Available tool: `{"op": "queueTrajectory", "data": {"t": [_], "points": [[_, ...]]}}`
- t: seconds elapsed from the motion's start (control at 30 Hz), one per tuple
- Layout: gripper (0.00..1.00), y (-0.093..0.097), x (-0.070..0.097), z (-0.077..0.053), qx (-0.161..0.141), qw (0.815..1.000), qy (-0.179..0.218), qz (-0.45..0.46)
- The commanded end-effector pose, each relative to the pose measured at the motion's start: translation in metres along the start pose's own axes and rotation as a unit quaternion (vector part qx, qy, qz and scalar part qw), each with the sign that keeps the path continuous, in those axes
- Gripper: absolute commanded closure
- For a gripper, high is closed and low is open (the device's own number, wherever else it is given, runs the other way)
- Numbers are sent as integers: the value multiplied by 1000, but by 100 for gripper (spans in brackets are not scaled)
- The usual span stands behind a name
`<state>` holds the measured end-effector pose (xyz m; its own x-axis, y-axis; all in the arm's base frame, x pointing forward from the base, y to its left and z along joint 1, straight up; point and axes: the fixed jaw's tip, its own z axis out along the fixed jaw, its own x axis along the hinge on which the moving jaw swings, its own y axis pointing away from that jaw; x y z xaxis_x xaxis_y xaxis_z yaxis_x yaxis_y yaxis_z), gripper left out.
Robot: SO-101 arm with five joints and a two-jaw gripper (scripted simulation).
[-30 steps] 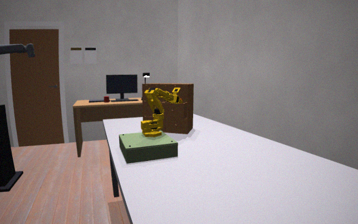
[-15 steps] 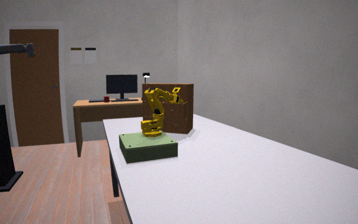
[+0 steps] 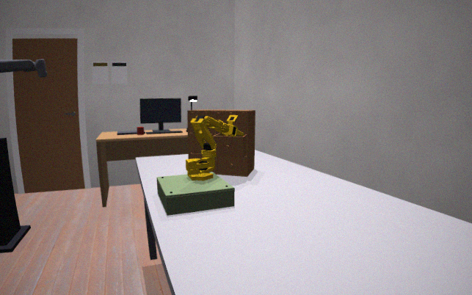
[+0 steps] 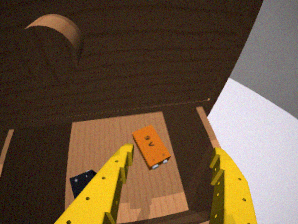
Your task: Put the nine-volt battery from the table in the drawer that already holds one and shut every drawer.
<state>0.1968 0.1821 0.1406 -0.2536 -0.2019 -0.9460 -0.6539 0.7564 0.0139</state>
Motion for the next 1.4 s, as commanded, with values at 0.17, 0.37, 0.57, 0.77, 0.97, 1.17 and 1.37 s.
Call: {"op": "queueTrajectory", "data": {"t": [0.17, 0.37, 0.57, 0.77, 0.97, 1.17, 1.37], "points": [[66, -1, 6, 1, 1, 1000, 10, -3], [66, -1, -4, -1, 1, 1000, 10, -5], [66, 0, -18, -6, 1, 1000, 10, -9], [66, 0, -28, -10, 1, 1000, 10, -12], [66, 0, -28, -10, 1, 1000, 10, -12], [66, 0, -28, -10, 1, 1000, 10, -12], [66, 0, -28, -10, 1, 1000, 10, -12]]}}
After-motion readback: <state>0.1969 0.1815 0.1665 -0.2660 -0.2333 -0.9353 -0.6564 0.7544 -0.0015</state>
